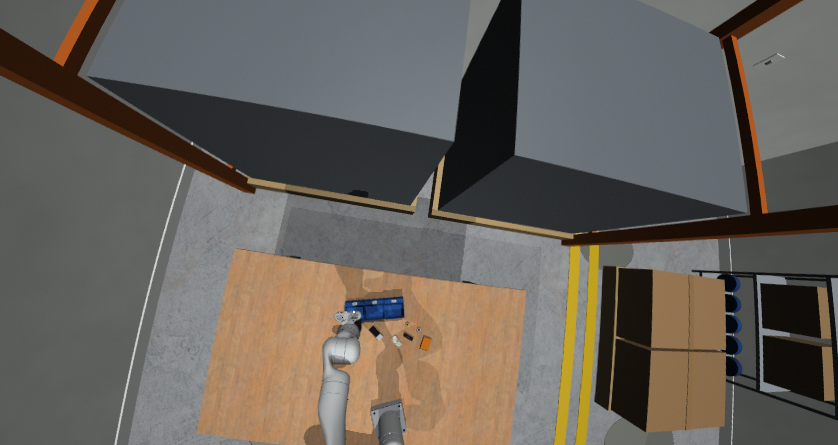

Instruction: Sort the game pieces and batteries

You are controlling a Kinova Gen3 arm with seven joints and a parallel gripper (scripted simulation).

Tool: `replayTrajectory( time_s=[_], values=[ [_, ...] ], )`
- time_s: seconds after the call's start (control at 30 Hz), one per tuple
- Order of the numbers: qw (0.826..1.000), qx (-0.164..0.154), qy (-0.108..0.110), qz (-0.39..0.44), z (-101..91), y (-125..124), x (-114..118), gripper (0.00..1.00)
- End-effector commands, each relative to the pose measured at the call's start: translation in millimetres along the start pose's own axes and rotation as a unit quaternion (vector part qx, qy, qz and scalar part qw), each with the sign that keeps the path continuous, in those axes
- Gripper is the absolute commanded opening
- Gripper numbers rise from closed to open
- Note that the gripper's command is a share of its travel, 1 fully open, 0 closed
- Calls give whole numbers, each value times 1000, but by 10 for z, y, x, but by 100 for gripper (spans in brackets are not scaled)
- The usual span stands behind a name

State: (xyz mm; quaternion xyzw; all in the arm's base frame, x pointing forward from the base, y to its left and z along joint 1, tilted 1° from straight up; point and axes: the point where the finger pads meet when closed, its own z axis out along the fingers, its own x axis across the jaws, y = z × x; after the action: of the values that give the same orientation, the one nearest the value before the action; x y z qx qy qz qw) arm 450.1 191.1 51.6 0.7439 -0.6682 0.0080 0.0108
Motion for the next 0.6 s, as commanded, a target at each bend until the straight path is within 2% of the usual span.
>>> replayTrajectory(
  time_s=[0.0,0.1,0.13,0.2,0.57],
  values=[
    [1000,5,-4,-3,-65,-22,-46,31],
    [1000,5,-4,-3,-65,-22,-47,31],
    [1000,5,-4,-3,-148,-21,-46,31],
    [1000,5,-4,-3,-148,-21,-46,31],
    [1000,5,-4,-3,-1065,-12,-38,31]
  ],
)
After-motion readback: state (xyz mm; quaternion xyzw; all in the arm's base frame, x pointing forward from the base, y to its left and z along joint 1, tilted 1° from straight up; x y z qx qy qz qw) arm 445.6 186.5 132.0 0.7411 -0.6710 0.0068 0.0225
